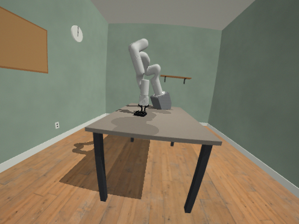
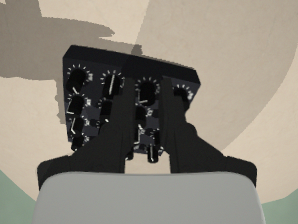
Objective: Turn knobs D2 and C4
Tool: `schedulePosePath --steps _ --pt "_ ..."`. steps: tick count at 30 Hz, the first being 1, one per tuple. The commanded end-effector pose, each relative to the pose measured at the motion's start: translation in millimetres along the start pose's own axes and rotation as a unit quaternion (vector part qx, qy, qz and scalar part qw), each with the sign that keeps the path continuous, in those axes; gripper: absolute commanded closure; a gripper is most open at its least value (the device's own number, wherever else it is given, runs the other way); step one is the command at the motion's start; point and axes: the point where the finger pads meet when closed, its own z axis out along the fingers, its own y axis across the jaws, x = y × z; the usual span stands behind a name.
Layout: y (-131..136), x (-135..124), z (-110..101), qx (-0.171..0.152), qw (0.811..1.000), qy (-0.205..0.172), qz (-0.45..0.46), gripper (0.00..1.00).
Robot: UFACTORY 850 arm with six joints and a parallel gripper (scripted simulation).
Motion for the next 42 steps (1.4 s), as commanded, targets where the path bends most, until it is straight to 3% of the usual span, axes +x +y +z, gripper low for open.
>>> schedulePosePath --steps 1,9,26,42 --pt "0 0 0 0.0 1.0 0.0 0.0 0.81" --pt "0 -1 -3 0.0 1.0 0.0 0.0 0.81" --pt "0 -1 -35 0.0 1.0 0.0 0.0 0.81" --pt "0 -1 -36 0.0 1.0 0.0 0.0 0.81"
